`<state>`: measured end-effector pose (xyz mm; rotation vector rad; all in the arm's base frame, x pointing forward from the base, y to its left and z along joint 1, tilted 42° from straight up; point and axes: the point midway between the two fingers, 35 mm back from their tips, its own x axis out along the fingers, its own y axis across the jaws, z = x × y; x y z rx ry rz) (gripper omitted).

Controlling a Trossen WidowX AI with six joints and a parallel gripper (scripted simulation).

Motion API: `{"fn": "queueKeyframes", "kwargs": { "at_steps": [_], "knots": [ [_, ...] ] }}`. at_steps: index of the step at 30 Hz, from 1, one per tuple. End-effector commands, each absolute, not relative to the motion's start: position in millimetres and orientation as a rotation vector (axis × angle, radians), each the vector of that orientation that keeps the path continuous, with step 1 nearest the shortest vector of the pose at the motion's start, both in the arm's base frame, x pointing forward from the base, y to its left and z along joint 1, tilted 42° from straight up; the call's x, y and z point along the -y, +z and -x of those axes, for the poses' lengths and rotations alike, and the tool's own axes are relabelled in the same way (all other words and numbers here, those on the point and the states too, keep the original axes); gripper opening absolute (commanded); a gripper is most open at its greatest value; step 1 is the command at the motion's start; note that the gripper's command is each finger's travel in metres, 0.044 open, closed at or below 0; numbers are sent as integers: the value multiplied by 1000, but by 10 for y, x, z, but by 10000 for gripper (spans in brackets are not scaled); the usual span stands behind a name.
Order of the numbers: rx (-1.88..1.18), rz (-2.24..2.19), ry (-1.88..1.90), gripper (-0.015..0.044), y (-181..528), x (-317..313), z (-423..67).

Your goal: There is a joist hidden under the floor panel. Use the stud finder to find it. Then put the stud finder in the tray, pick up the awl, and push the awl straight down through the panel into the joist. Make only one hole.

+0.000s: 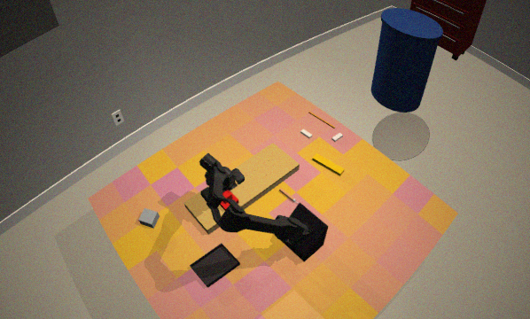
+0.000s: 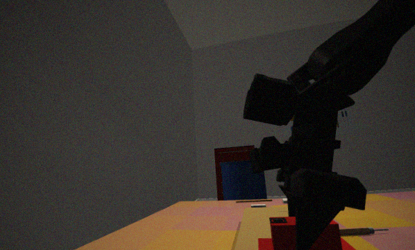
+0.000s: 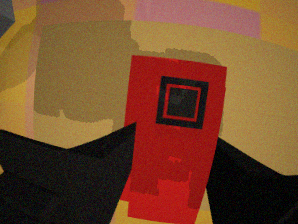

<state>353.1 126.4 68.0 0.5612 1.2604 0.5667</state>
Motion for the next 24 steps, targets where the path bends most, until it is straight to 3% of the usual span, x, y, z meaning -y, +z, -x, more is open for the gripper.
{"fn": "queueKeyframes", "kwargs": {
  "at_steps": [1,24],
  "knots": [
    [-1261,-560,574,0,764,-1367,-3521],
    [-1260,-562,576,0,1121,-1752,-3474]
  ]
}}
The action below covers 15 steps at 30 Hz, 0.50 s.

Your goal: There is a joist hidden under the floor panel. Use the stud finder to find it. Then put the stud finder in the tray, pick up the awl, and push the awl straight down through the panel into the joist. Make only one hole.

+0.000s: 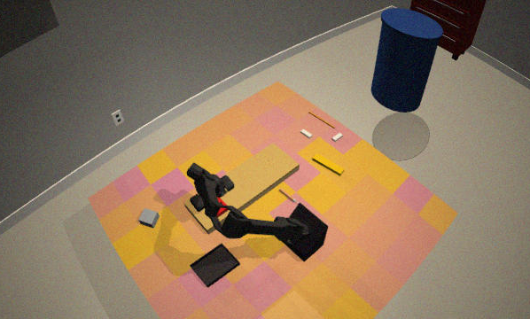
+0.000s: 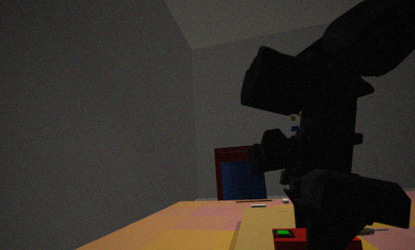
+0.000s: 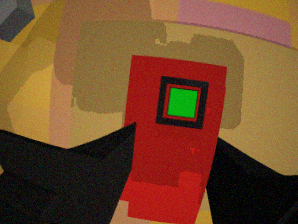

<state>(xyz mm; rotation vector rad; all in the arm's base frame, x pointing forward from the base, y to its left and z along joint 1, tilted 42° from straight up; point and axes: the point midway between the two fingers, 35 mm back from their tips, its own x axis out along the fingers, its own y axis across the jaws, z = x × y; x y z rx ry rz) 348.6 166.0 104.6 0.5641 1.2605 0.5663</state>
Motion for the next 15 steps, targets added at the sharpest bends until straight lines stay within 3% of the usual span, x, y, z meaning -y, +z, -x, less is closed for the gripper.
{"fn": "queueKeyframes", "kwargs": {
  "at_steps": [1,15],
  "knots": [
    [-1260,-562,576,0,1137,-1769,-3472],
    [-1259,-563,577,0,1296,-1938,-3452]
  ]
}}
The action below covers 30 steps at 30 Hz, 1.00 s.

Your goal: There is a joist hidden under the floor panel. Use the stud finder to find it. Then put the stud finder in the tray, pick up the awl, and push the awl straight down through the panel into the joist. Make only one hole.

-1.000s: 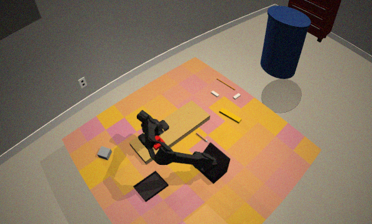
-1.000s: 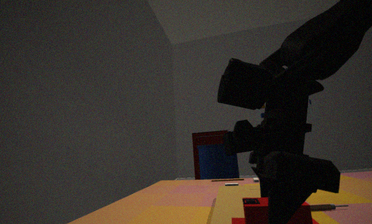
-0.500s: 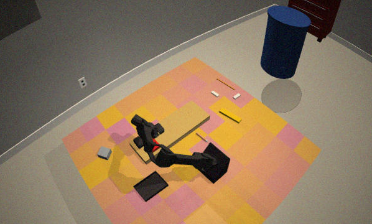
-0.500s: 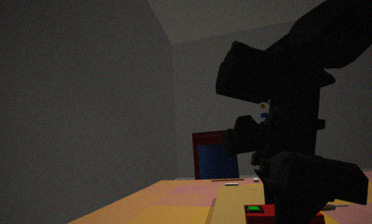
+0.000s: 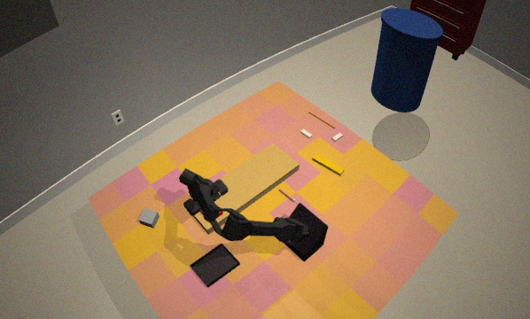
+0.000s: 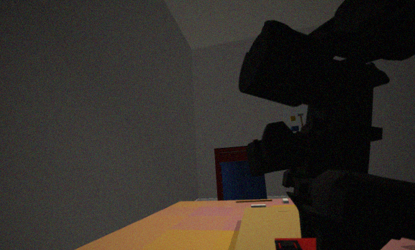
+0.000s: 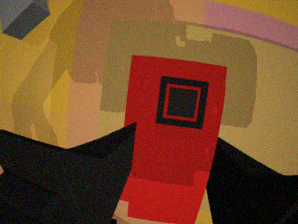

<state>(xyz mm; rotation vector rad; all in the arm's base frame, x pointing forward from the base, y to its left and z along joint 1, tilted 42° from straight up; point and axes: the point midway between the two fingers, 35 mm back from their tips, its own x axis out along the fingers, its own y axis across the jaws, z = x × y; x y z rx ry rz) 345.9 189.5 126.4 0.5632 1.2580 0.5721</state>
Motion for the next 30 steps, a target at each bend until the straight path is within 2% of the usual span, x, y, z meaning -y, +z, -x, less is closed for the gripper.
{"fn": "queueKeyframes", "kwargs": {
  "at_steps": [1,30],
  "knots": [
    [-1258,-563,572,0,1264,-1895,-3459],
    [-1260,-561,575,0,977,-1597,-3493]
  ]
}}
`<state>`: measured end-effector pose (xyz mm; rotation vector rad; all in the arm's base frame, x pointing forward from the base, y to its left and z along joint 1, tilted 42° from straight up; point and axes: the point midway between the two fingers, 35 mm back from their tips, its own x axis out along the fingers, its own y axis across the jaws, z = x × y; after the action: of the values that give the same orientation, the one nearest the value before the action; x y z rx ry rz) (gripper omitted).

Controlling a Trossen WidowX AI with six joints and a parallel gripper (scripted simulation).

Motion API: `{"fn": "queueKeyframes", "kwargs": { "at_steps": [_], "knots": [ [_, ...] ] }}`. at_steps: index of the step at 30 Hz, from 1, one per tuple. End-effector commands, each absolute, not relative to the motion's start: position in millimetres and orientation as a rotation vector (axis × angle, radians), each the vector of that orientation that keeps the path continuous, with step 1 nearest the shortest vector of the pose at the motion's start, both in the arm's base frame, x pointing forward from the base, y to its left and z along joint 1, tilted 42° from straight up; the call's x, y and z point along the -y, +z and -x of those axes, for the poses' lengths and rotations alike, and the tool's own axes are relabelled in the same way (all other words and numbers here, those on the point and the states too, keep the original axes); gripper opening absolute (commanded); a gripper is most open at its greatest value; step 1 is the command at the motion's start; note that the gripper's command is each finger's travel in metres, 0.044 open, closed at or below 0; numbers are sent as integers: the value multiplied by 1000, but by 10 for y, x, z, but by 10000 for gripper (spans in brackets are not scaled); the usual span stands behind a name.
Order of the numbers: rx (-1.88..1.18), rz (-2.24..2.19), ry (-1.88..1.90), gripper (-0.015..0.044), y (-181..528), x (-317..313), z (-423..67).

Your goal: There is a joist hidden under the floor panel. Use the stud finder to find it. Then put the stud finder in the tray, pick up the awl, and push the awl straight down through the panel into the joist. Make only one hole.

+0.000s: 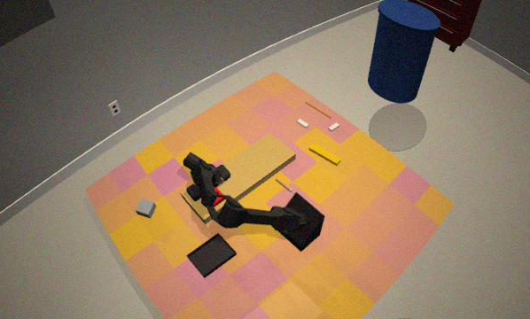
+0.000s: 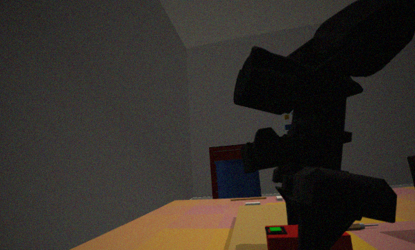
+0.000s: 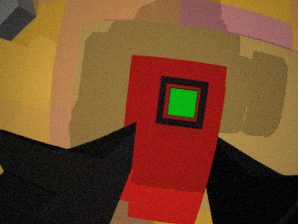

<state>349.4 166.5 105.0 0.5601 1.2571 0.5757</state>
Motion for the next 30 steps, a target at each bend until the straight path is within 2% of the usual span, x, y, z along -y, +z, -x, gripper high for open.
{"fn": "queueKeyframes", "kwargs": {
  "at_steps": [1,30],
  "knots": [
    [-1260,-561,575,0,961,-1580,-3495],
    [-1261,-558,573,0,512,-1094,-3553]
  ]
}}
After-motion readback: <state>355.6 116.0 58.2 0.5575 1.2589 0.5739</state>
